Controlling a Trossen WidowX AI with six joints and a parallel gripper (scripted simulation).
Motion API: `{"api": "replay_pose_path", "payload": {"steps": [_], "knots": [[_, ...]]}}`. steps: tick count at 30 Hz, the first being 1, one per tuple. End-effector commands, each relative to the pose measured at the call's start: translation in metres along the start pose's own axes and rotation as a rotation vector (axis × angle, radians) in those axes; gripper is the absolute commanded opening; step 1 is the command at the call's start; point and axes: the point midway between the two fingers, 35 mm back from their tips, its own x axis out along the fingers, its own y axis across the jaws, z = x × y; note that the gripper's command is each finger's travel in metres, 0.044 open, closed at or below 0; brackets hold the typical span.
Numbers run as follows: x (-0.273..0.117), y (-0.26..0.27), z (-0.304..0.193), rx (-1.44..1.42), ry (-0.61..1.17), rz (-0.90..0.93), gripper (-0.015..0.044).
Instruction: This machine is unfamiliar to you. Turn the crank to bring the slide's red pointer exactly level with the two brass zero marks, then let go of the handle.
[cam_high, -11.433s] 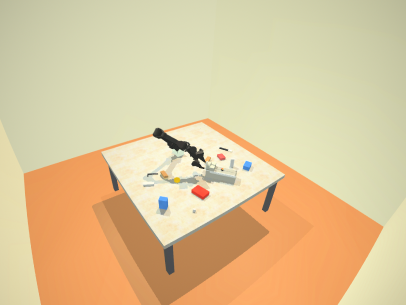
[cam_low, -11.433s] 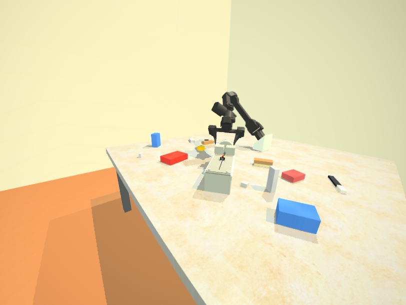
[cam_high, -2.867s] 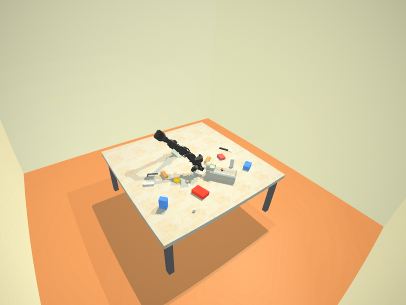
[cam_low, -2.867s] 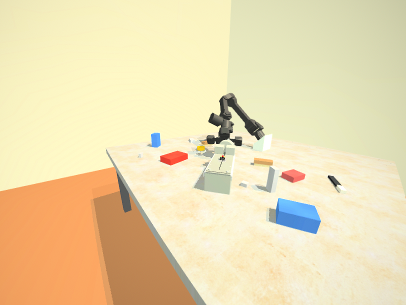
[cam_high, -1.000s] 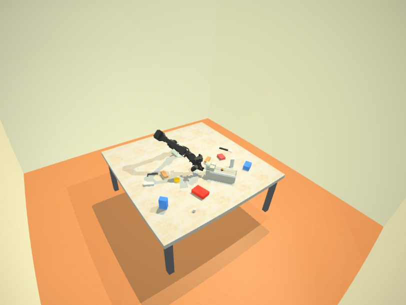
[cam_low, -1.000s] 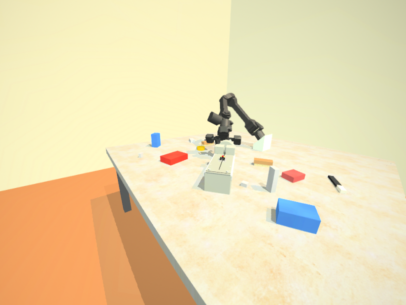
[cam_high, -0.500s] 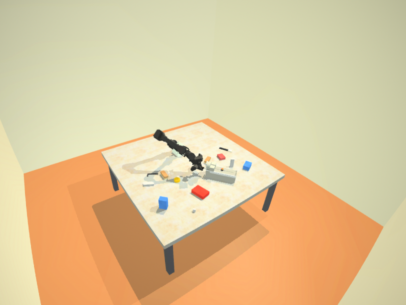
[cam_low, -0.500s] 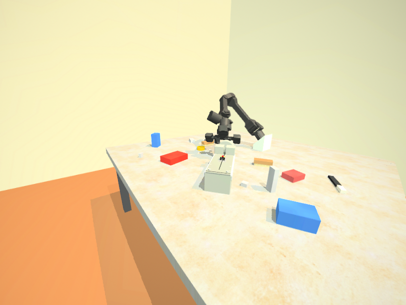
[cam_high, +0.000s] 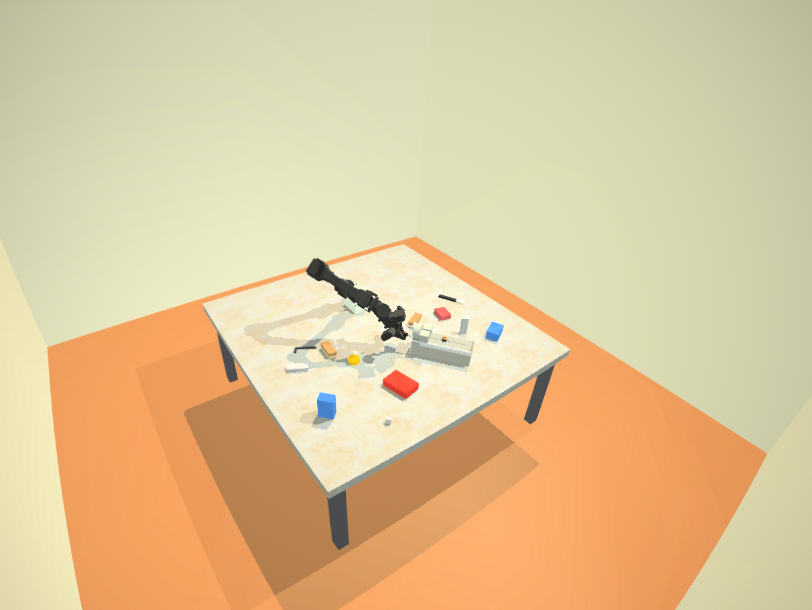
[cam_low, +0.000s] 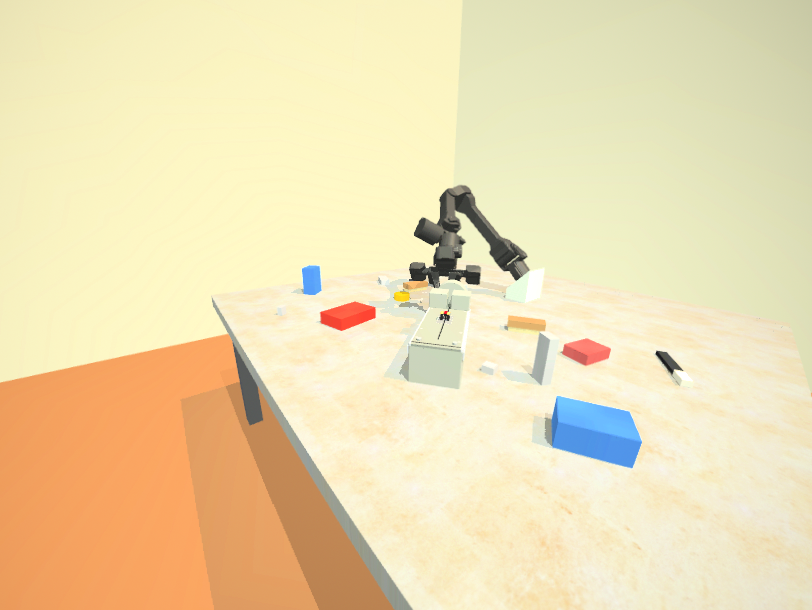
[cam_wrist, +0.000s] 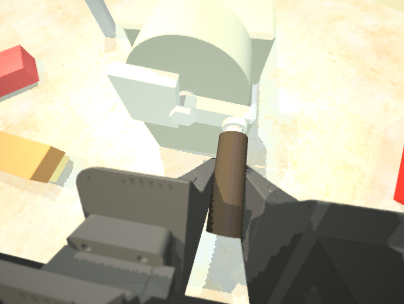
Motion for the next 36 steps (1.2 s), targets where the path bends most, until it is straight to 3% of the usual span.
{"api": "replay_pose_path", "payload": {"steps": [1, 36], "knots": [[-0.007, -0.001, 0.007, -0.001, -0.011, -0.007, 0.0000], [-0.024, 0.019, 0.023, -0.001, -0.011, -0.006, 0.0000]]}}
